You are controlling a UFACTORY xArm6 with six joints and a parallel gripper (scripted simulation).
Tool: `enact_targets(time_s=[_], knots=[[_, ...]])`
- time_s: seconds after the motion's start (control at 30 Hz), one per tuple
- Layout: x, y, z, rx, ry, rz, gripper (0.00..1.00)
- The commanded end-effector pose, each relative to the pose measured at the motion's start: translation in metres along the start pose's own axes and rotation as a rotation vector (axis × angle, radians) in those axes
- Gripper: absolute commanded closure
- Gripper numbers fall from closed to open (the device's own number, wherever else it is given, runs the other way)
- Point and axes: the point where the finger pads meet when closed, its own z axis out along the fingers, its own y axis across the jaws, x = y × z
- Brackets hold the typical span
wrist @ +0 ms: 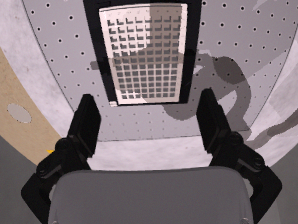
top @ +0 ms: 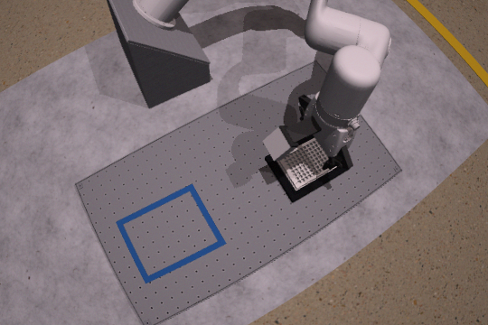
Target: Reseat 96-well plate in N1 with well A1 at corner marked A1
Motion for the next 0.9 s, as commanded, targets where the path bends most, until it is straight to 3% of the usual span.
enact_targets(time_s=[0.0,0.87], knots=[[0.000,-0.001,0.004,0.004,0.000,-0.001,0.00],[0.000,-0.002,0.045,0.004,0.000,-0.001,0.00]])
